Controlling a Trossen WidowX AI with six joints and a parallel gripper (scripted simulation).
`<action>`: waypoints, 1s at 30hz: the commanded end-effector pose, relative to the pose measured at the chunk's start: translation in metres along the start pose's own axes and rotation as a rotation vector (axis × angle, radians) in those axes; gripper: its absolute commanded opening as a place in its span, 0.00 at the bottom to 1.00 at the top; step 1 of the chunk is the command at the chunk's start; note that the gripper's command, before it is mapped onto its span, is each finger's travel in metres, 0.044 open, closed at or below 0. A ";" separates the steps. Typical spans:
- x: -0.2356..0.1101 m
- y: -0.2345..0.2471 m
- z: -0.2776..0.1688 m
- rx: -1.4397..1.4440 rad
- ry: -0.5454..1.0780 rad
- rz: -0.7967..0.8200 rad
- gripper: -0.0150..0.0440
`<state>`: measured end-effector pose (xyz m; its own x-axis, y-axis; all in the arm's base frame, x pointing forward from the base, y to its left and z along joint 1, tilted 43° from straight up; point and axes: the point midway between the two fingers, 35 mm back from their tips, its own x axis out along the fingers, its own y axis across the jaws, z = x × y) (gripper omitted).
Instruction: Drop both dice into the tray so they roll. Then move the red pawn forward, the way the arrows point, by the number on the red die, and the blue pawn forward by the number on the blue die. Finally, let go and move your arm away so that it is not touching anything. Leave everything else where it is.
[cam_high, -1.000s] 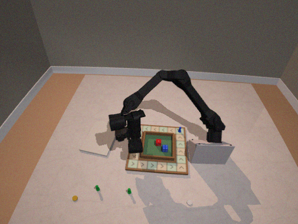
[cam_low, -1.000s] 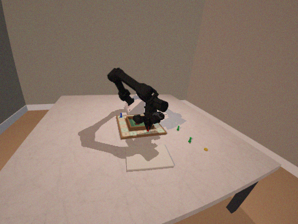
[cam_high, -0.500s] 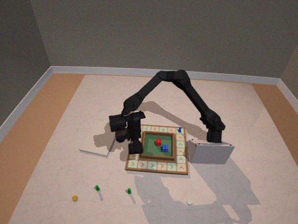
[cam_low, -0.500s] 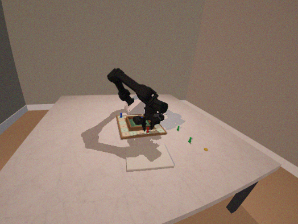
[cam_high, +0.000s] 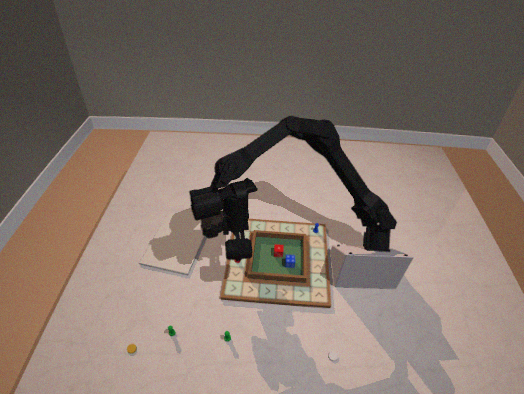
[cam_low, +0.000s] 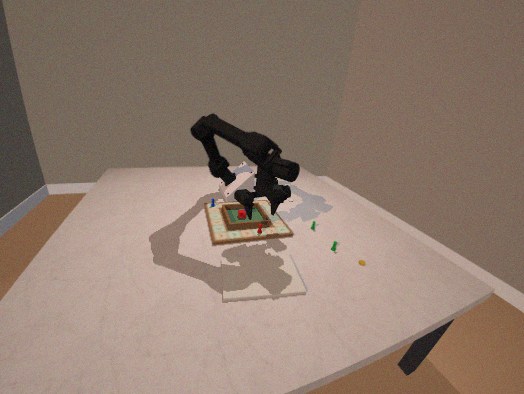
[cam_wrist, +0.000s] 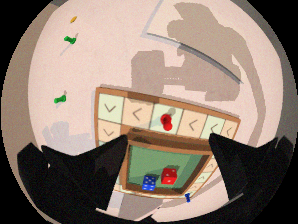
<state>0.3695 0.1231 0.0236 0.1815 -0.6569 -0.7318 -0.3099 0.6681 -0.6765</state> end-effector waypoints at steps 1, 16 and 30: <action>-0.004 -0.013 -0.015 -0.016 0.018 0.003 0.87; -0.021 -0.084 -0.188 -0.282 0.027 0.004 0.59; 0.000 -0.086 -0.245 -0.361 0.029 0.005 0.59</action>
<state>0.1682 -0.0143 0.1061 0.1539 -0.6638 -0.7319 -0.6188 0.5127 -0.5952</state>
